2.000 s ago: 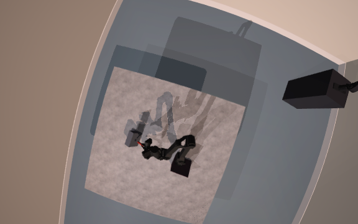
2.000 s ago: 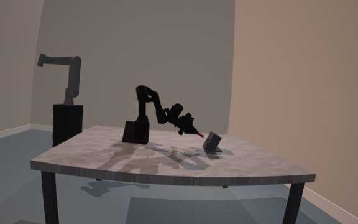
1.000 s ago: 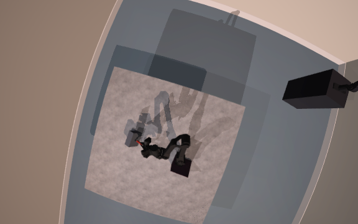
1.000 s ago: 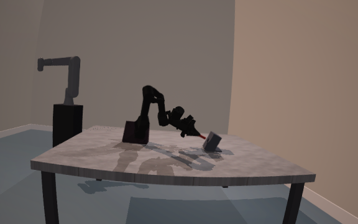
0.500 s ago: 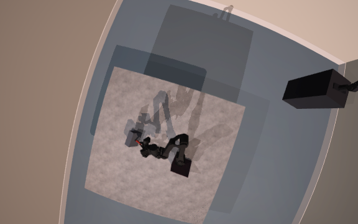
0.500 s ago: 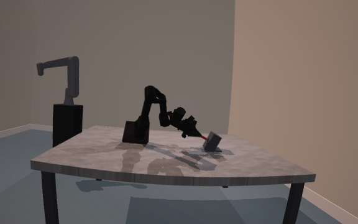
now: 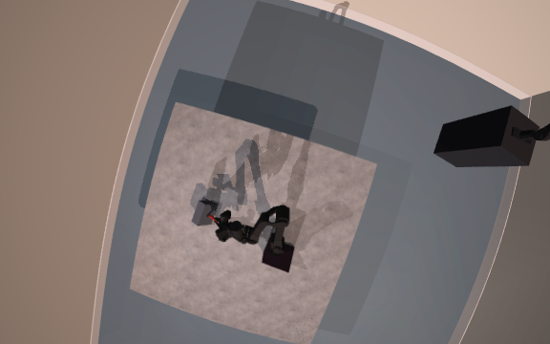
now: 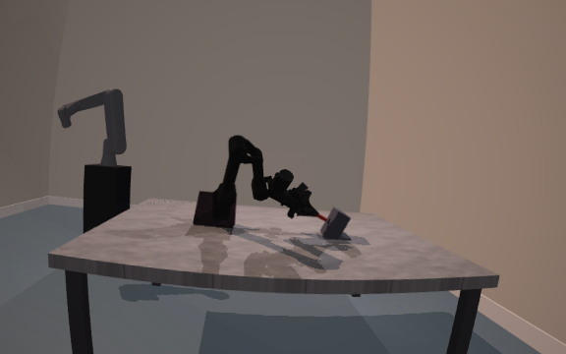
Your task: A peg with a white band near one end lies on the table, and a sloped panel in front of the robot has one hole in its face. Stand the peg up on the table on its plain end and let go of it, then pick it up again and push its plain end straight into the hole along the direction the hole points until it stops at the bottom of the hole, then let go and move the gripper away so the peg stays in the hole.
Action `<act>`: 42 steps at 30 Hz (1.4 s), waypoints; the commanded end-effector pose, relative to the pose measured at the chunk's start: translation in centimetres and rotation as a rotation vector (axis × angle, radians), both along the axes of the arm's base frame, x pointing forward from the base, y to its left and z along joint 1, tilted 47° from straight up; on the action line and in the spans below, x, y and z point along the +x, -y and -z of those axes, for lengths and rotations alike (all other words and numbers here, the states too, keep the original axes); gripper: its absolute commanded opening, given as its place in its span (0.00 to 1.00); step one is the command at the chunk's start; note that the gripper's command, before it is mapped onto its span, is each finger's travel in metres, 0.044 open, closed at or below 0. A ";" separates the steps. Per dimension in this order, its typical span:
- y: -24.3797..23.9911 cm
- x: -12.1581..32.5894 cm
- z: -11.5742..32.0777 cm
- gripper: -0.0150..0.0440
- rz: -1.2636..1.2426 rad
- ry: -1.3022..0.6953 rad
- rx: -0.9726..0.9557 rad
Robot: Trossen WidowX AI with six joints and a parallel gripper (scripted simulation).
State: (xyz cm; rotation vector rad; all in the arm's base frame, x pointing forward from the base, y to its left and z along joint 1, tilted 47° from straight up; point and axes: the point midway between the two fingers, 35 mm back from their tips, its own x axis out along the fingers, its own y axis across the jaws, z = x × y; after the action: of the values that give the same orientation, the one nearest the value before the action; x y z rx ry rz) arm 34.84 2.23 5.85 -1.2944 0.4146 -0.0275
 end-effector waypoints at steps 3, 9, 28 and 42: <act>0.0 0.4 0.2 0.25 -0.002 0.000 0.000; 0.0 0.6 0.3 0.25 -0.002 0.000 0.000; 0.3 1.3 0.6 0.25 -0.002 0.001 0.000; 0.5 1.8 0.8 0.25 -0.002 0.001 0.000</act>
State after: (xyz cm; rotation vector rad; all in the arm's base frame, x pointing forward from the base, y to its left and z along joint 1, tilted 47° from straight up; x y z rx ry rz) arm 36.43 1.79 5.26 -1.2904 0.4105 -0.0292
